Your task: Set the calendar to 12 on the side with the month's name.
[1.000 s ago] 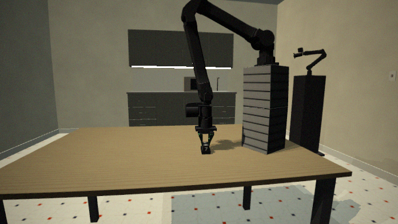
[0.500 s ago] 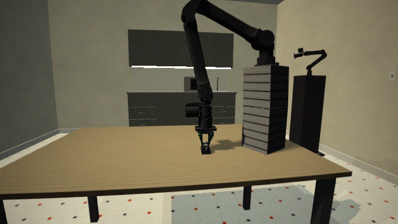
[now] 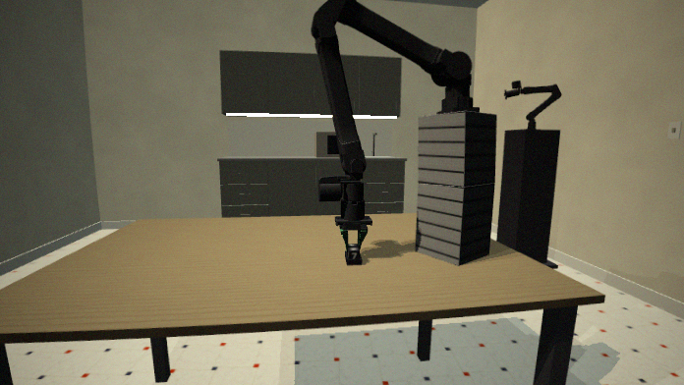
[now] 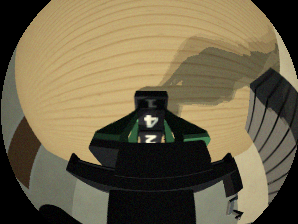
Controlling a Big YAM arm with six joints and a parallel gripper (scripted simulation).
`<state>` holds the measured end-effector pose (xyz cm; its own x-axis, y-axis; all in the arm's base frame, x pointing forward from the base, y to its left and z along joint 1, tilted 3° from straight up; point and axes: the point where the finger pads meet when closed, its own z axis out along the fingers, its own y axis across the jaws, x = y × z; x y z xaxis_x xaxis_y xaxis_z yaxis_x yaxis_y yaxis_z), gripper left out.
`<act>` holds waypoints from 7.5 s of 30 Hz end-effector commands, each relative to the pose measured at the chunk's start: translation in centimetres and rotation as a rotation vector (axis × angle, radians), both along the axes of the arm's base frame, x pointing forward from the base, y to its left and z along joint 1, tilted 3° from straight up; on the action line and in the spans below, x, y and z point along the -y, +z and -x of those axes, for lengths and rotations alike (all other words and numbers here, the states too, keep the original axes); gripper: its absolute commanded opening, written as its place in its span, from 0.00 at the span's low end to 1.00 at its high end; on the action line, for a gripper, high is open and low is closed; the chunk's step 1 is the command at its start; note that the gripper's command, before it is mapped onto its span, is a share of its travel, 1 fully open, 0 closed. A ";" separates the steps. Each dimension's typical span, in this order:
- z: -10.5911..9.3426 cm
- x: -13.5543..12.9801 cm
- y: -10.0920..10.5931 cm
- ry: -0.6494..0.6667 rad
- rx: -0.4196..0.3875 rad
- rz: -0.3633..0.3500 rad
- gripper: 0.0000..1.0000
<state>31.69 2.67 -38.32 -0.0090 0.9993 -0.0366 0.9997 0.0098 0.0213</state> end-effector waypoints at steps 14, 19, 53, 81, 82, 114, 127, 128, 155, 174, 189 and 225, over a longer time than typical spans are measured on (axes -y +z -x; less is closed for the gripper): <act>-0.2 0.6 -0.1 -0.006 0.008 0.004 0.25; -0.2 0.6 -0.1 -0.006 0.008 0.004 0.29; -0.1 0.5 3.4 -0.017 0.003 0.004 0.44; -0.6 -0.5 9.8 0.000 0.021 0.002 1.00; -0.6 -0.5 9.8 0.000 0.021 0.002 1.00; -0.6 -0.5 9.8 0.000 0.021 0.002 1.00; -0.6 -0.5 9.8 0.000 0.021 0.002 1.00; -0.6 -0.5 9.8 0.000 0.021 0.002 1.00; 0.0 -0.8 17.2 -0.003 0.013 0.003 1.00; -0.5 -0.9 17.9 -0.001 0.025 0.001 1.00; -0.5 -0.9 17.9 -0.001 0.025 0.001 1.00; -0.5 -0.9 17.9 -0.001 0.025 0.001 1.00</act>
<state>31.23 2.91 -21.45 -0.0013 0.9993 -0.0366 0.9998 0.0020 0.0186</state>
